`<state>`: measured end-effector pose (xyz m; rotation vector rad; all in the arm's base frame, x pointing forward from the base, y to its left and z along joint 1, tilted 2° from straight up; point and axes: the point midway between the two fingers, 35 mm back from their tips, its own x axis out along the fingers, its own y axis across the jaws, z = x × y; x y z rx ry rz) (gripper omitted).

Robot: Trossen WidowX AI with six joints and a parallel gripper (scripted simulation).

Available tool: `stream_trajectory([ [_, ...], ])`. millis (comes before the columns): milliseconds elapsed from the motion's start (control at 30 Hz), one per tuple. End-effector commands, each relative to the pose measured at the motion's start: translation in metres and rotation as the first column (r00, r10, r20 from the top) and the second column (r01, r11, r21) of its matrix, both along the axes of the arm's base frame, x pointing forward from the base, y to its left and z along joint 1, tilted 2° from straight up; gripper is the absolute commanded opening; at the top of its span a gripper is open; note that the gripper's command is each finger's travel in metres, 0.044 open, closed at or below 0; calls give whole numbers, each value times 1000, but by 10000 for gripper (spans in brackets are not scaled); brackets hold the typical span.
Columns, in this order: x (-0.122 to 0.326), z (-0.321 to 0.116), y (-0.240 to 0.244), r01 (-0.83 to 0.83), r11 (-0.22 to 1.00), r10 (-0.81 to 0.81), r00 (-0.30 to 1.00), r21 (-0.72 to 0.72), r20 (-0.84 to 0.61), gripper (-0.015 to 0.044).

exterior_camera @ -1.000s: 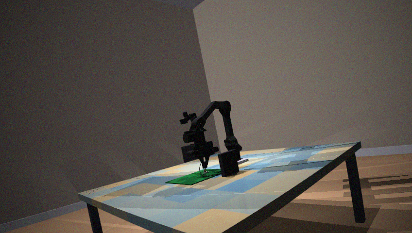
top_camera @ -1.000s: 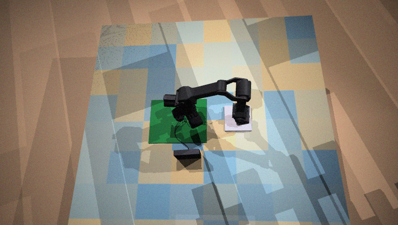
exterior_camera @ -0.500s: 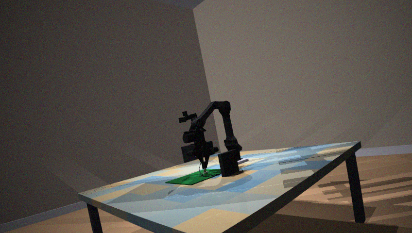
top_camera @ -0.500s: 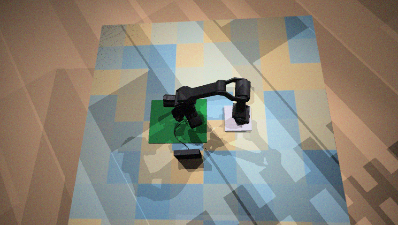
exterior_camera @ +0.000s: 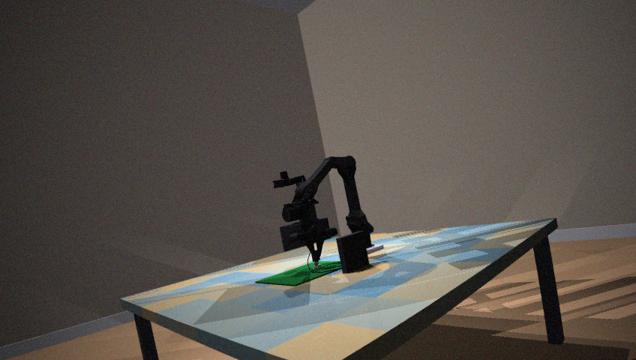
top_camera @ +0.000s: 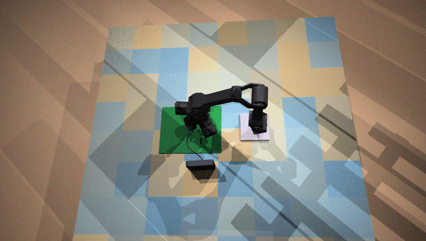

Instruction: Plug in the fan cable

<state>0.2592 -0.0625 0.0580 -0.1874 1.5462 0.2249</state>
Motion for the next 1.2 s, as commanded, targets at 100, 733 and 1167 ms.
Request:
stream_trajectory([
  [100,0,-2,0,5,1000,-5,1000,1,2,0],
  [733,0,-8,1,8,1000,-8,1000,2,1,0],
  [1167,0,-16,1,8,1000,-8,1000,2,1,0],
])
